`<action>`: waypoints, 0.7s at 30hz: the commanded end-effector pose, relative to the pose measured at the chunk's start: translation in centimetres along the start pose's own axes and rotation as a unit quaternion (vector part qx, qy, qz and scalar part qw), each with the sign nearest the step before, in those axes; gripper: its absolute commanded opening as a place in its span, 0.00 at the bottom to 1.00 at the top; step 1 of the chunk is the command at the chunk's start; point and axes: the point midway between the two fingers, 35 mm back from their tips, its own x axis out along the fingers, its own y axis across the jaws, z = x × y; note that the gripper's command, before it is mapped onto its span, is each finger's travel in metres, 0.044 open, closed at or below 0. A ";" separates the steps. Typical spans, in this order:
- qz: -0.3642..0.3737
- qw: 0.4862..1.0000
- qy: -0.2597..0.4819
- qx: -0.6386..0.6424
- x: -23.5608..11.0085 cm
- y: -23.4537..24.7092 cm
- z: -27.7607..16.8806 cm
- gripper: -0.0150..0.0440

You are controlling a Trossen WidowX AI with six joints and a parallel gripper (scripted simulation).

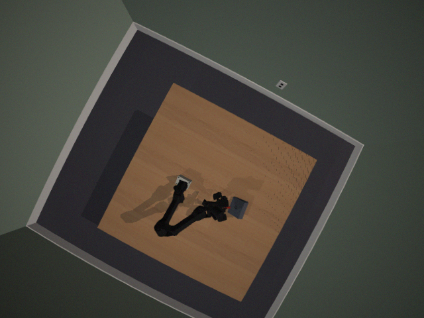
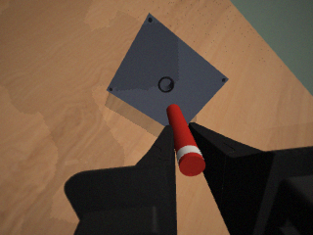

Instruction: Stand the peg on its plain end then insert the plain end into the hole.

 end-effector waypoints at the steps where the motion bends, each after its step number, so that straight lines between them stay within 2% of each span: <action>1: 0.001 1.000 -0.003 -0.008 0.6 0.3 0.2 0.25; 21: -0.015 0.999 -0.017 -0.023 2.7 0.4 0.8 0.25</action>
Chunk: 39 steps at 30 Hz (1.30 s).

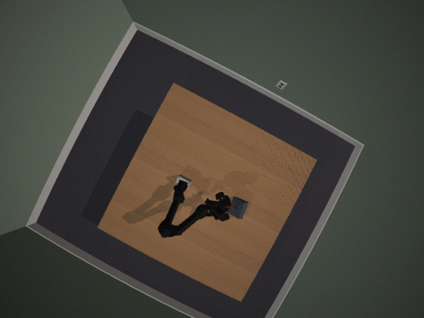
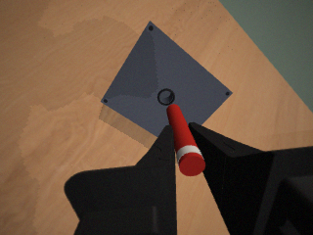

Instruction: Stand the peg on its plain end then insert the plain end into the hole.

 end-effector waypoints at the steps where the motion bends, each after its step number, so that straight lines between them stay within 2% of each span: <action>1: 0.001 1.000 -0.003 -0.009 0.6 0.3 0.0 0.25; 39: -0.007 1.000 -0.006 0.005 3.3 0.3 0.0 0.25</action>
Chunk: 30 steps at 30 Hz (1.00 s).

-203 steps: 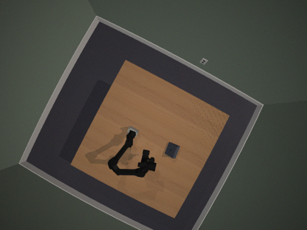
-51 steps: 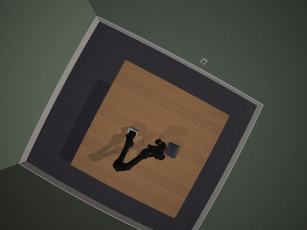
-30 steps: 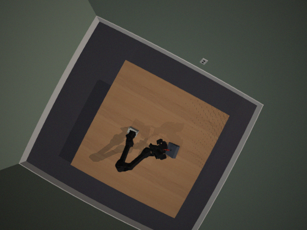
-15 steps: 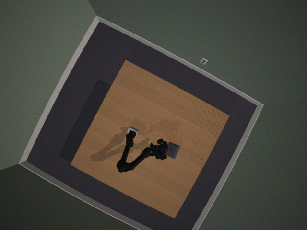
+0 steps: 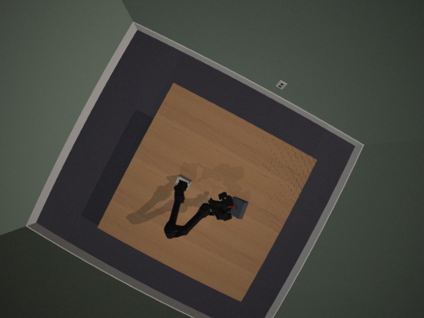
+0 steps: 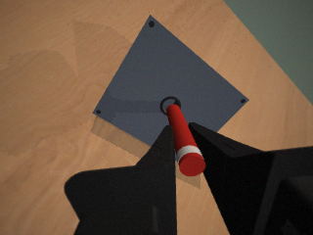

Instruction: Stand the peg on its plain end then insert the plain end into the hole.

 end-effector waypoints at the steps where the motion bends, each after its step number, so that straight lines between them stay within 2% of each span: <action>1: 0.000 1.000 -0.001 -0.001 0.0 0.0 0.0 0.25; 30: 0.000 1.000 -0.001 0.000 0.3 0.3 0.1 0.25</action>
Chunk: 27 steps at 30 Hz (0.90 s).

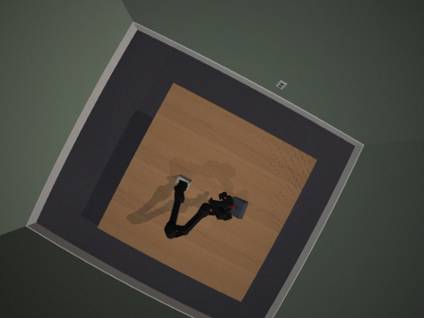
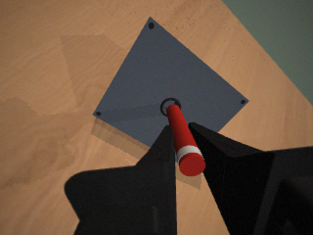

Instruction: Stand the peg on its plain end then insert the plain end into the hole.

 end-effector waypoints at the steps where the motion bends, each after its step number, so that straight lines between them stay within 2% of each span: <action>1: 0.002 1.000 0.001 -0.001 0.2 0.2 0.0 0.25; 27: 0.001 1.000 0.001 -0.001 1.7 0.4 0.1 0.25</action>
